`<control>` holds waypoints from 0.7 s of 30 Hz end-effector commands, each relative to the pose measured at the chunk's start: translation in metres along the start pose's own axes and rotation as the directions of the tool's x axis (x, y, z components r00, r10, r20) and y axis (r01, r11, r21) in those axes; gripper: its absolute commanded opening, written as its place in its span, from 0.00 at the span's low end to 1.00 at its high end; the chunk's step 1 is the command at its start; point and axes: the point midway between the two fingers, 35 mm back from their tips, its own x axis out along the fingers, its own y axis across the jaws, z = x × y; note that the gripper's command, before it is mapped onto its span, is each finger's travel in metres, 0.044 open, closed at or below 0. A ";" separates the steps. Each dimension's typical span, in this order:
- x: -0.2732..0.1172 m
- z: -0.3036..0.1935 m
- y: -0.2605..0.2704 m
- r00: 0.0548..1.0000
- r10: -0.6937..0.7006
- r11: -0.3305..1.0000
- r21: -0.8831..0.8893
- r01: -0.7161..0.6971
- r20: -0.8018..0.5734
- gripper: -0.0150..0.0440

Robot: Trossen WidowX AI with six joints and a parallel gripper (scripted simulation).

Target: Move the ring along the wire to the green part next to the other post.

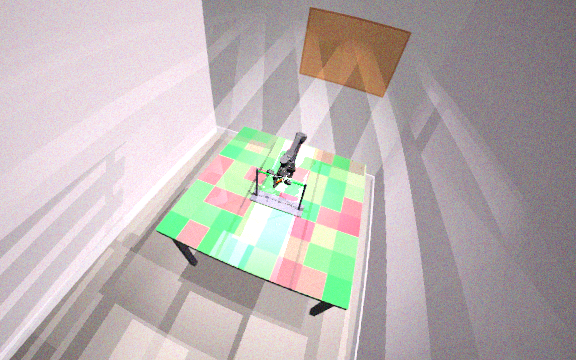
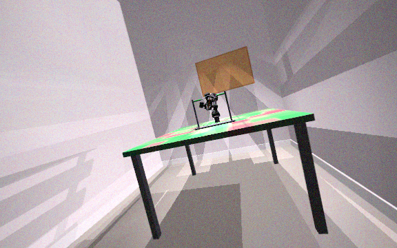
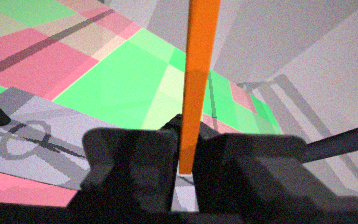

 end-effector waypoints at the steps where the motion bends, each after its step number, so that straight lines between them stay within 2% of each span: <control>1: 0.000 -0.001 0.000 1.000 -0.017 0.999 -0.034 0.017 0.002 0.00; 10: 0.001 -0.003 0.014 1.000 -0.014 1.000 0.010 0.014 0.006 0.00; 21: 0.001 0.000 0.046 1.000 0.022 0.984 0.177 -0.024 0.015 0.00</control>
